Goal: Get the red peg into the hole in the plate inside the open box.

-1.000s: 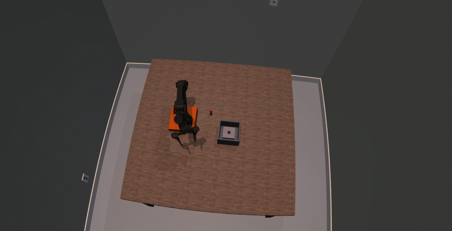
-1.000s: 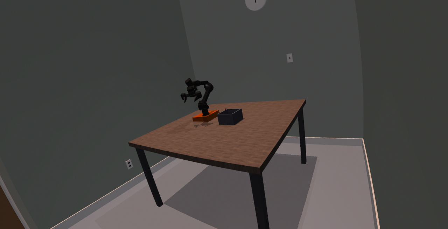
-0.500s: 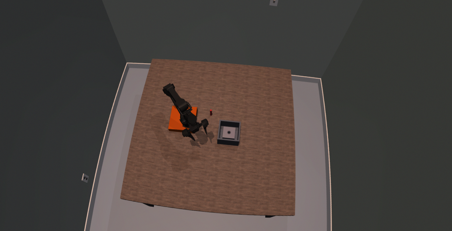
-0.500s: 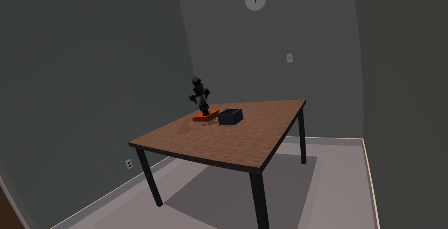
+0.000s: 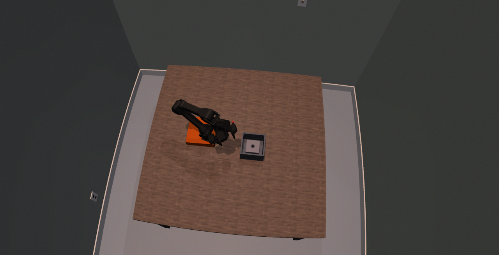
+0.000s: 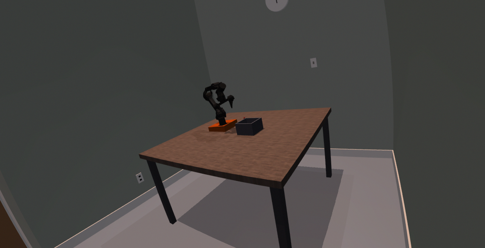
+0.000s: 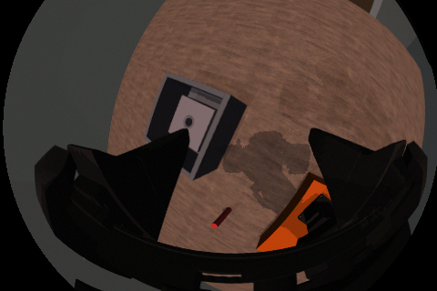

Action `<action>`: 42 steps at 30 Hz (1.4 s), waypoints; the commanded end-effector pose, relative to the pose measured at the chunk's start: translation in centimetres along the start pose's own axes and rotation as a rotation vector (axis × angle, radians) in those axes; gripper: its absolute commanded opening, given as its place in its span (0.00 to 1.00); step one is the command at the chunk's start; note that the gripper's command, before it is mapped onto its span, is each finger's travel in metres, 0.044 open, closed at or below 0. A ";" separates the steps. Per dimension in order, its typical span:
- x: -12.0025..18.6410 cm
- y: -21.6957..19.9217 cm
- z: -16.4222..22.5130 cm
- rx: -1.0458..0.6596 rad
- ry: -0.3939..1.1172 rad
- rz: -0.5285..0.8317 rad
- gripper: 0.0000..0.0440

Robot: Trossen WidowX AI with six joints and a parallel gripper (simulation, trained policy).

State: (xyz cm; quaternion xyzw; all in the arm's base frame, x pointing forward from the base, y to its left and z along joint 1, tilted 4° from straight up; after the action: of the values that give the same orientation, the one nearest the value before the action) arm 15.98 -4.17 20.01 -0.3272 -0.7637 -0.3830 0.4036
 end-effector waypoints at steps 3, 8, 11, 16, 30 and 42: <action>-0.3 0.9 1.8 -0.024 0.069 0.035 1.00; -0.7 1.6 3.9 -0.043 0.137 0.081 1.00; -1.0 1.9 5.3 -0.054 0.172 0.114 1.00; -1.6 2.3 7.6 -0.071 0.219 0.176 1.00; -4.0 2.4 14.1 -0.091 0.302 0.304 1.00; -7.1 2.4 18.7 -0.054 0.354 0.270 1.00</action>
State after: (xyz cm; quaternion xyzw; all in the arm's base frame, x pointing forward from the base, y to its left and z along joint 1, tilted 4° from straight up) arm 14.50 11.20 8.31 -0.3668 -0.6225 -0.3960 0.5667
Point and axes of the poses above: the point midway between the two fingers, 35 mm back from their tips, its own x axis back along the fingers, its own y axis across the jaws, z = x × y, the point moved 3 cm from there along x, back along the fingers, and after that the axes turned 6 degrees about -x, right-handed, at the moved point
